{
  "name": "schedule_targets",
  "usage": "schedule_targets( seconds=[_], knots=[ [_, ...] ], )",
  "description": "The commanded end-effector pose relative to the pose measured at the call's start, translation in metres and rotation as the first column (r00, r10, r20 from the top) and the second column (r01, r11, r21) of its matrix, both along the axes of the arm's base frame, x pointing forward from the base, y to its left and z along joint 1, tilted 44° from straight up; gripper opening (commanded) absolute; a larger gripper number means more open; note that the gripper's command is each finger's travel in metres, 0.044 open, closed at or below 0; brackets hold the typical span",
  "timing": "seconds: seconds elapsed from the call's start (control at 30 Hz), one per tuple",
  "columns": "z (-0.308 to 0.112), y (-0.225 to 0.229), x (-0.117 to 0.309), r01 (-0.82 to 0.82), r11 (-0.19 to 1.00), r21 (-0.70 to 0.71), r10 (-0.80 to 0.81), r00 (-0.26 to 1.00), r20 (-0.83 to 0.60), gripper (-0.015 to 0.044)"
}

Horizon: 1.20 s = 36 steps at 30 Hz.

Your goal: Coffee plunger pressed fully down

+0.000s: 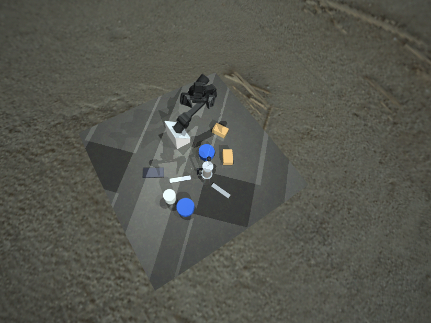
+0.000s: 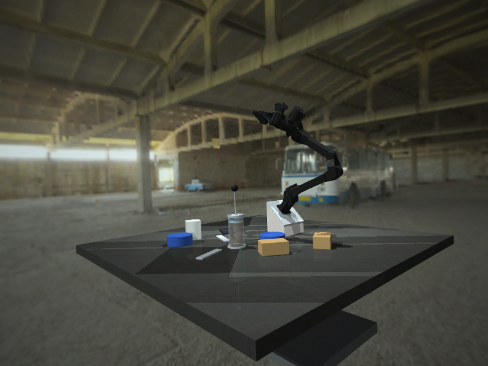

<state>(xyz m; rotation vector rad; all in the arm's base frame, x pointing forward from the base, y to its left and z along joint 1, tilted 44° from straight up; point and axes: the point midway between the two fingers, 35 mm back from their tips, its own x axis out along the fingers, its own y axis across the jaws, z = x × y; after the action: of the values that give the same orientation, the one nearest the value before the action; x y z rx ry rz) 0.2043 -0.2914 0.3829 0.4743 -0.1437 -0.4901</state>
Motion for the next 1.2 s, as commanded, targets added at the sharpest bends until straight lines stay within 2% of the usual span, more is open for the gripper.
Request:
schedule_targets(
  seconds=[0.0,0.13,0.27,0.43,0.57,0.8,1.17],
  knots=[
    [-0.051,0.019,0.037,-0.181,0.98,0.081,0.188,0.977,-0.1,0.044],
    [-0.101,0.051,0.074,-0.372,0.909,0.19,0.402,0.902,-0.158,0.044],
    [-0.149,0.093,0.101,-0.542,0.784,0.301,0.605,0.777,-0.176,0.044],
    [-0.189,0.151,0.109,-0.698,0.592,0.403,0.793,0.594,-0.137,0.044],
    [-0.197,0.159,0.11,-0.702,0.584,0.407,0.799,0.586,-0.136,0.044],
    [-0.234,0.191,0.109,-0.698,0.587,0.409,0.796,0.589,-0.136,0.044],
    [-0.238,0.195,0.118,-0.696,0.589,0.411,0.795,0.591,-0.14,0.044]
  ],
)
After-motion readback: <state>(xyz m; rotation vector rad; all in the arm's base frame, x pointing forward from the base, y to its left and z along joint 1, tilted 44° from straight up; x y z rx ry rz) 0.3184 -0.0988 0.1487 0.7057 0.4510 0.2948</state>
